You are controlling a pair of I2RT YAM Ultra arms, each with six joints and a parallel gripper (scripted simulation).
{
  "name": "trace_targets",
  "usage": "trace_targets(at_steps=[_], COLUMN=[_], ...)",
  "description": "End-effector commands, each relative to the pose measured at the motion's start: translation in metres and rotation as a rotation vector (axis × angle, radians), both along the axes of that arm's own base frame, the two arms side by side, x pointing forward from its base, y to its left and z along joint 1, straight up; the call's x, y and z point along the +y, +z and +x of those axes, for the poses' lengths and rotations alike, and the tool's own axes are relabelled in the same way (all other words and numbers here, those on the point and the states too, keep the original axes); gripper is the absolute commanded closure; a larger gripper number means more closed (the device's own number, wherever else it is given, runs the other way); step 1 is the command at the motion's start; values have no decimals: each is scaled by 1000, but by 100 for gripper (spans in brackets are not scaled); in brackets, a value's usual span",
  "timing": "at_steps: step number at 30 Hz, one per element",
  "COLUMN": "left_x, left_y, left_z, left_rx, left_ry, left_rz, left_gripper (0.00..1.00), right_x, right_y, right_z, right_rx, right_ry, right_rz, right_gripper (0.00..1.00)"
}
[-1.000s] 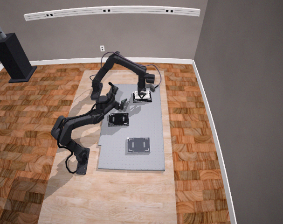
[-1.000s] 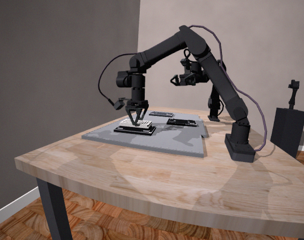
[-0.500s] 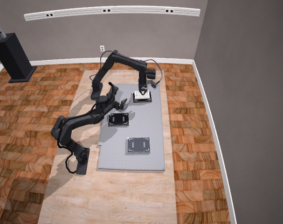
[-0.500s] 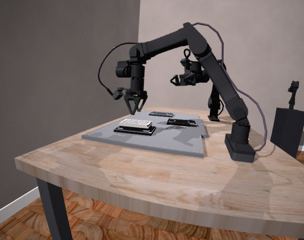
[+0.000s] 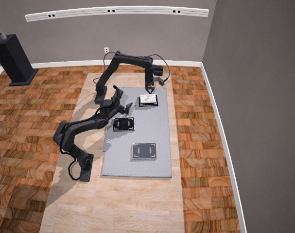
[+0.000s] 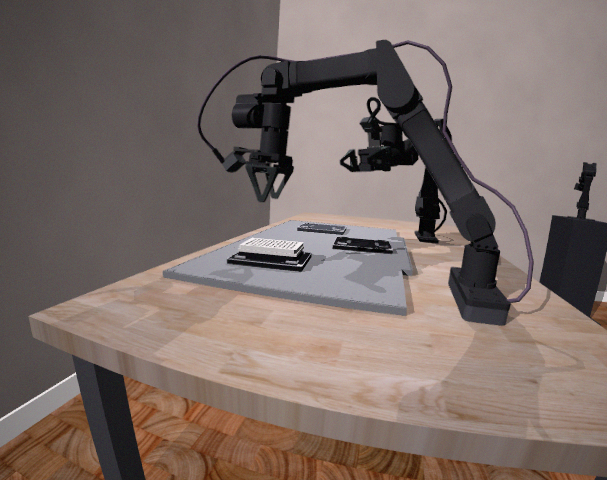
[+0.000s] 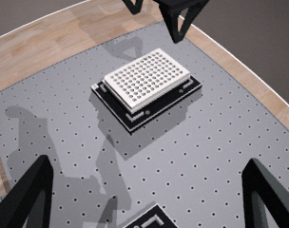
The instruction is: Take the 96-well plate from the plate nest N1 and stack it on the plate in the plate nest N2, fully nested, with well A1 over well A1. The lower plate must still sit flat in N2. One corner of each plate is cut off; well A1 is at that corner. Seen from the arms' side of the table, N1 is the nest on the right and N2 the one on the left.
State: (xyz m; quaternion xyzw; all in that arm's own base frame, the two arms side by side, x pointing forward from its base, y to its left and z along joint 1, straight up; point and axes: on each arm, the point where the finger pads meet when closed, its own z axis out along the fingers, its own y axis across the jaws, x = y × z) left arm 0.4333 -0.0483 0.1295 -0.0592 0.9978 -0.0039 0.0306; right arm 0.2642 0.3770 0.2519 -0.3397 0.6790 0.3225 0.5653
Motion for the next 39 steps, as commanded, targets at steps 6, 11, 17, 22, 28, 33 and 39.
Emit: trace_targets(at_steps=[6,11,17,22,28,33,39], left_x=[-9,-9,-6,-4,-2,-1,0], left_y=[14,25,26,27,25,21,15], left_z=[15,6,-5,-14,-27,-36,-43], left_rx=[-232,-391,-510,-593,-688,-715,-690], left_ry=[-56,-86,-107,-120,-138,-144,-142], left_rz=[-33,-50,-62,-70,-80,-83,-82], left_gripper=[0,0,0,0,0,0,0], right_x=[3,3,3,3,3,3,3], right_y=[15,15,15,15,15,15,15], right_z=[-1,-1,-1,-1,-1,-1,-1], right_rx=[-29,-29,-29,-29,-29,-29,-29], right_ry=[0,0,0,0,0,0,0], right_rz=[39,39,39,39,39,39,39], right_gripper=[0,0,0,0,0,0,0])
